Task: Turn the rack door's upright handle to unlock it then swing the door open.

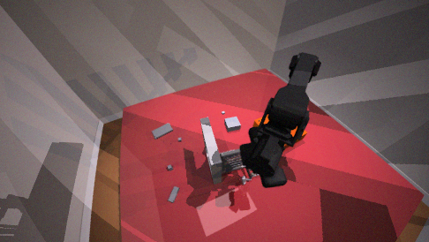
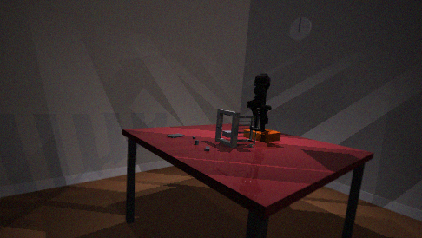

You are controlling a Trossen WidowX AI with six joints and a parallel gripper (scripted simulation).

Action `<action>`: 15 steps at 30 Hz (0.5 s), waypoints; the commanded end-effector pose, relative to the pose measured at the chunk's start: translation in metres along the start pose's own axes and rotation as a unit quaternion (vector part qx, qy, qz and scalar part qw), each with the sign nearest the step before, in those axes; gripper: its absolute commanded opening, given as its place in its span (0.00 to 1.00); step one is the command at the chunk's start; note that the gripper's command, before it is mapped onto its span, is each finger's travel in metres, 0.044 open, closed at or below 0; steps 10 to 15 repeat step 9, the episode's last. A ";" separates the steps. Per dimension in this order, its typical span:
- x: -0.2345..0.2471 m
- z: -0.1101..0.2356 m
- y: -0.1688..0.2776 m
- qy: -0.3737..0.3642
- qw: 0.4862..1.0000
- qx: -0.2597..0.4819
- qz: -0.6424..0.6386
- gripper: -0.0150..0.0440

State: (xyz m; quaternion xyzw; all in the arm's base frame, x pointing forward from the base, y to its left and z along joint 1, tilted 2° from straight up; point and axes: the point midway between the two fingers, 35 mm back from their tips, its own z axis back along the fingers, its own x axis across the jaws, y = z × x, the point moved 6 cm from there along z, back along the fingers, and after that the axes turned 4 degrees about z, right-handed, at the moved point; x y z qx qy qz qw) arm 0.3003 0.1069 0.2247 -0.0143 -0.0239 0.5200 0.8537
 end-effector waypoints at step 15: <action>0.000 0.013 0.000 0.002 1.000 0.000 -0.001 0.75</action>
